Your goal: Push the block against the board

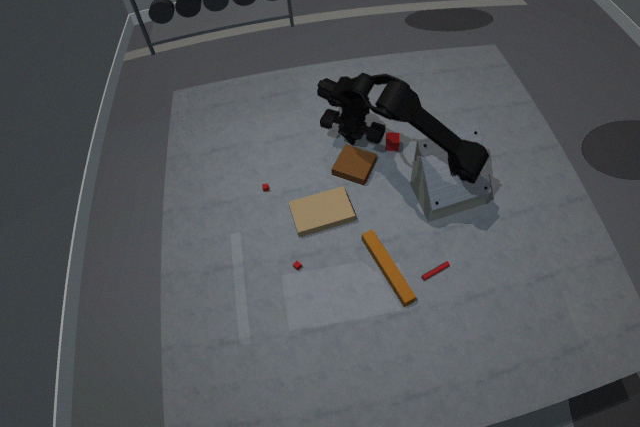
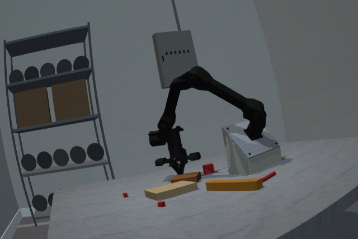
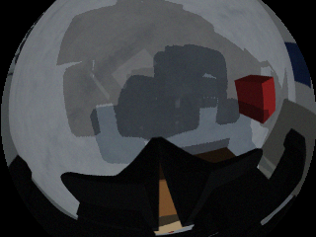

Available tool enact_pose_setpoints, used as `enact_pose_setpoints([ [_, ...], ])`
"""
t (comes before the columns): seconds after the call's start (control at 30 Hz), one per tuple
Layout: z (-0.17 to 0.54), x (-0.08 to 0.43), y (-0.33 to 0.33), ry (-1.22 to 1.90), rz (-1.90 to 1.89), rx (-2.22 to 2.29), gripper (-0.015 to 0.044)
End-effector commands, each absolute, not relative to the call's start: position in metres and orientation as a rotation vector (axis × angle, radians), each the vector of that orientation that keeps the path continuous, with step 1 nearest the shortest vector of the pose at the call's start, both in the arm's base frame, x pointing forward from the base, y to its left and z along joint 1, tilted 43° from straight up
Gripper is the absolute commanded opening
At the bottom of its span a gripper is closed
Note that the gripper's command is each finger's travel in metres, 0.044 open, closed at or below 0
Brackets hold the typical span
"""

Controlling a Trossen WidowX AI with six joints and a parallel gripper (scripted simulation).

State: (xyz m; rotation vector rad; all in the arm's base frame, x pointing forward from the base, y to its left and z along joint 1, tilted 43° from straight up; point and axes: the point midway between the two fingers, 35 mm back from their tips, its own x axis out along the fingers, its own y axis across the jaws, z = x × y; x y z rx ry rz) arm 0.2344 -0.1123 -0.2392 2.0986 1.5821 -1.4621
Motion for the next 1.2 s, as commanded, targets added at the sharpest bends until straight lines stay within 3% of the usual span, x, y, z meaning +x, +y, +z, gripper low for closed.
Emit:
enact_pose_setpoints([
  [0.0,-0.237,0.238,-0.11,1.58,-1.461,2.102,0.0],
  [1.17,-0.218,0.262,-0.089,1.578,-1.461,2.103,0.0],
])
